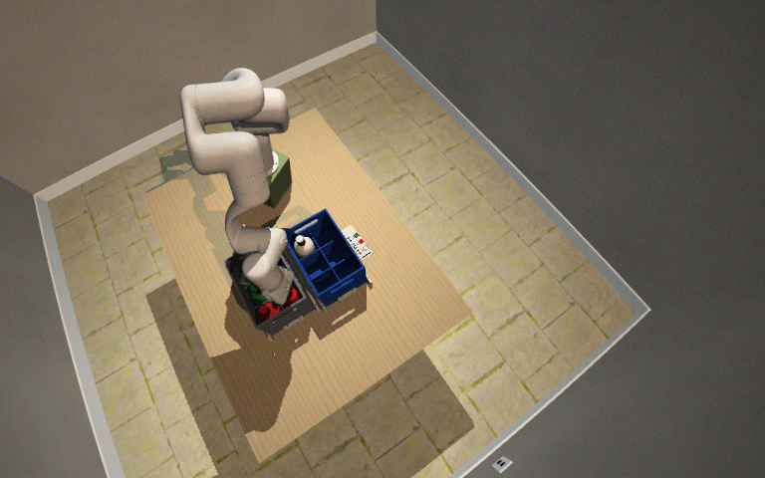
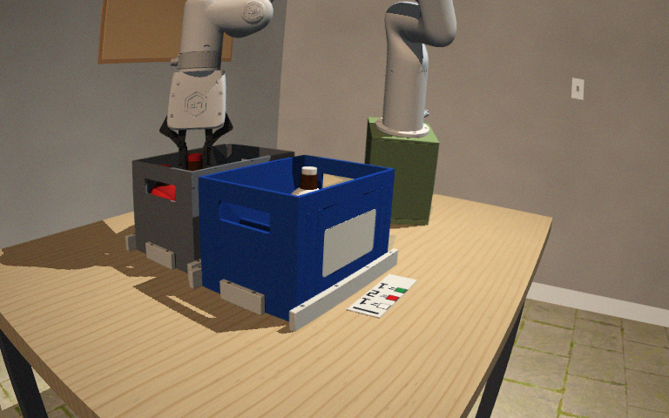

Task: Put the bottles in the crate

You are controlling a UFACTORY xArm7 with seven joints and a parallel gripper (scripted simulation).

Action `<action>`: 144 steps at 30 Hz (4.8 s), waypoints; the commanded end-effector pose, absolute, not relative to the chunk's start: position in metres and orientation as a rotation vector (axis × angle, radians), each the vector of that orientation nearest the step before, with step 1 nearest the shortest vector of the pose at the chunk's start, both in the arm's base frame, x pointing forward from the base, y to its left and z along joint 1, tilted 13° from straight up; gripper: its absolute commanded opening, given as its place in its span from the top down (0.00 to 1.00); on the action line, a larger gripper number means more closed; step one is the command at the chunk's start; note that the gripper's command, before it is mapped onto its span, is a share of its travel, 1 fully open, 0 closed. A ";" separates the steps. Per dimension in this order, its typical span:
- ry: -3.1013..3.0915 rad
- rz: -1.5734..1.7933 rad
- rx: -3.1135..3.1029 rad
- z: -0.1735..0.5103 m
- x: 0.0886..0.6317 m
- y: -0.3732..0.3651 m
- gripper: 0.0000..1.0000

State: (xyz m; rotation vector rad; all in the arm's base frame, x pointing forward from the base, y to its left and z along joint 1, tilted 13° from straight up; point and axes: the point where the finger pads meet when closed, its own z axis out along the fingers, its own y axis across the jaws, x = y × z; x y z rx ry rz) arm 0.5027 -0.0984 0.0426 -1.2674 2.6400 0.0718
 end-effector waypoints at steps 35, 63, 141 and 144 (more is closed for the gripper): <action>2.637 0.065 -1.265 0.100 0.495 -0.107 1.00; 2.637 0.065 -1.265 0.140 0.488 -0.113 1.00; 2.637 0.066 -1.265 0.192 0.444 -0.070 1.00; 2.637 0.066 -1.265 0.192 0.441 -0.065 1.00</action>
